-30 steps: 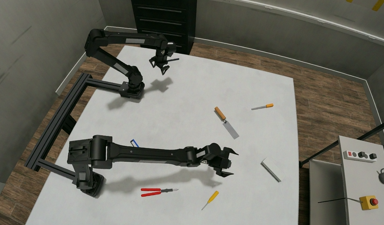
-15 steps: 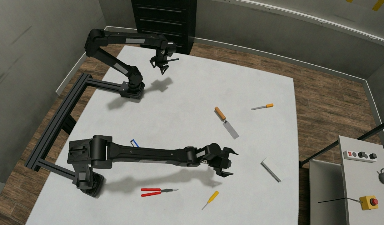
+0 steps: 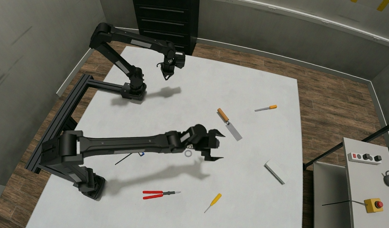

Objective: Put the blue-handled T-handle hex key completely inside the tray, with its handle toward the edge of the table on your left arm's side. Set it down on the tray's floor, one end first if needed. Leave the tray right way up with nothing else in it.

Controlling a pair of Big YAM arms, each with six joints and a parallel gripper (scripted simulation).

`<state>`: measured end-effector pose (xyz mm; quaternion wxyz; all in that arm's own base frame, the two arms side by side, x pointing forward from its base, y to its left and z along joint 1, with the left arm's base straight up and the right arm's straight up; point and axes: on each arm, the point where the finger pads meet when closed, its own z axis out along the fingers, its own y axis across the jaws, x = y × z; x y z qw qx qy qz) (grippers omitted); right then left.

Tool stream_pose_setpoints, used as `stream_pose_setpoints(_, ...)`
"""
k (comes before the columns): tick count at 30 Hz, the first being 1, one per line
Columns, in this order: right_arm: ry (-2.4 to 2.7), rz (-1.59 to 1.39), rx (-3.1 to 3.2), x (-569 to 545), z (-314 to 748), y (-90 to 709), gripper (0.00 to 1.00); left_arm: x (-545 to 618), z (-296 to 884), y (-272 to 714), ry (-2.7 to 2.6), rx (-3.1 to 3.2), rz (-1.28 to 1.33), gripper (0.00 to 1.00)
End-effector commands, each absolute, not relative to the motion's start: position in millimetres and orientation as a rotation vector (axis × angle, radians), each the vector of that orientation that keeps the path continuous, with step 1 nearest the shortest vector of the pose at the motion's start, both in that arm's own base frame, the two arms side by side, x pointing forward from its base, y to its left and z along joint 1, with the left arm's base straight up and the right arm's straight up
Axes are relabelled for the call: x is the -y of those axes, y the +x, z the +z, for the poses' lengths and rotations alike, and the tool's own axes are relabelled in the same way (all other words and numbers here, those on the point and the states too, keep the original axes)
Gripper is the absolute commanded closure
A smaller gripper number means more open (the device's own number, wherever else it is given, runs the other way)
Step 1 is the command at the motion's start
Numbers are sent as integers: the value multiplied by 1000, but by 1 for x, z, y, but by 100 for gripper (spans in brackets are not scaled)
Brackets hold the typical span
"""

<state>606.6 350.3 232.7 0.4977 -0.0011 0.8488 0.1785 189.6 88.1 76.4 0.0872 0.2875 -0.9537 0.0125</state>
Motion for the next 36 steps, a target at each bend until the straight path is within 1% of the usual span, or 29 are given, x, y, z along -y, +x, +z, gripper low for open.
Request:
stream_pose_setpoints(1,-156,445,-2058,-363,296,528,0,-79,86,247,492,3002,16,71)
stream_pose_setpoints(13,-473,491,-2079,-346,355,362,0,15,70,306,-389,3052,1,71)
stream_pose_setpoints(15,-473,491,-2079,-346,355,362,0,15,70,306,-389,3052,1,71)
stream_pose_setpoints(21,-648,512,-2074,-317,362,280,0,77,58,321,-865,2969,-4,71)
stream_pose_setpoints(28,-827,535,-2055,-278,353,205,0,149,43,321,-1336,2808,-8,71)
stream_pose_setpoints(30,-880,542,-2047,-265,348,185,0,171,39,317,-1470,2746,-9,71)
stream_pose_setpoints(32,-880,542,-2047,-265,348,185,0,171,39,317,-1470,2746,-9,71)
stream_pose_setpoints(36,-999,553,-2024,-236,332,146,0,219,29,305,-1759,2584,-10,71)
